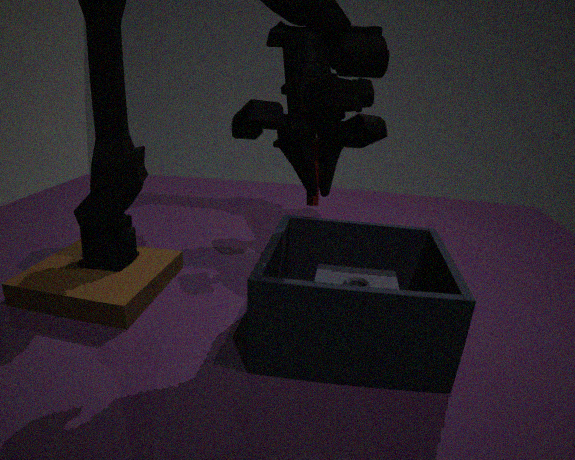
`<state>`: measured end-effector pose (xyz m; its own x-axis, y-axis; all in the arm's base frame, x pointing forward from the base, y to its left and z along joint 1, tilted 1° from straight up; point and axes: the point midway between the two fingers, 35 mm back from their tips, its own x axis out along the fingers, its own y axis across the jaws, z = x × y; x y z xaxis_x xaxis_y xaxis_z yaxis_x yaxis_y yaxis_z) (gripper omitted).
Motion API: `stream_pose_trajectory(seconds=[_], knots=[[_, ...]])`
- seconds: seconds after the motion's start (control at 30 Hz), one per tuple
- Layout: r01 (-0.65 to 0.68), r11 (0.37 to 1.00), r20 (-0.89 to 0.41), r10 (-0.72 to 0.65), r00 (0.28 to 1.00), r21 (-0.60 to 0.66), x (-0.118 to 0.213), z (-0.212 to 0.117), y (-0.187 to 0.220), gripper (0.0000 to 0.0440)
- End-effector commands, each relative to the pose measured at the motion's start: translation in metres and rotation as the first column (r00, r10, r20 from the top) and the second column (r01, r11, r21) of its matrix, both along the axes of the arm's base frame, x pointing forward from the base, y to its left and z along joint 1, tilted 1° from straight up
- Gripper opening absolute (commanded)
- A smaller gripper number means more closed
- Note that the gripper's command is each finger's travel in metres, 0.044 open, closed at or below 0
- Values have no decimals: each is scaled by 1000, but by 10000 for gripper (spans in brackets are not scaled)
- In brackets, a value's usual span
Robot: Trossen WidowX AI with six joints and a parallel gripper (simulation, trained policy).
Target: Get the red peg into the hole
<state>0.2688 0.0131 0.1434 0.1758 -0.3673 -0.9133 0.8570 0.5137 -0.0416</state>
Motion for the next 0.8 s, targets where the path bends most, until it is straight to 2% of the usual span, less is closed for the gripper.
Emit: stream_pose_trajectory(seconds=[0.0, 0.37, 0.77], knots=[[15, 1000, 11, -15, 1000, -8, 11, 0, -13, 0], [21, 1000, 9, -21, 1000, 1, 37, -14, -56, 0], [-63, 997, -30, 64, 997, 44, 55, -40, -85, 0]])
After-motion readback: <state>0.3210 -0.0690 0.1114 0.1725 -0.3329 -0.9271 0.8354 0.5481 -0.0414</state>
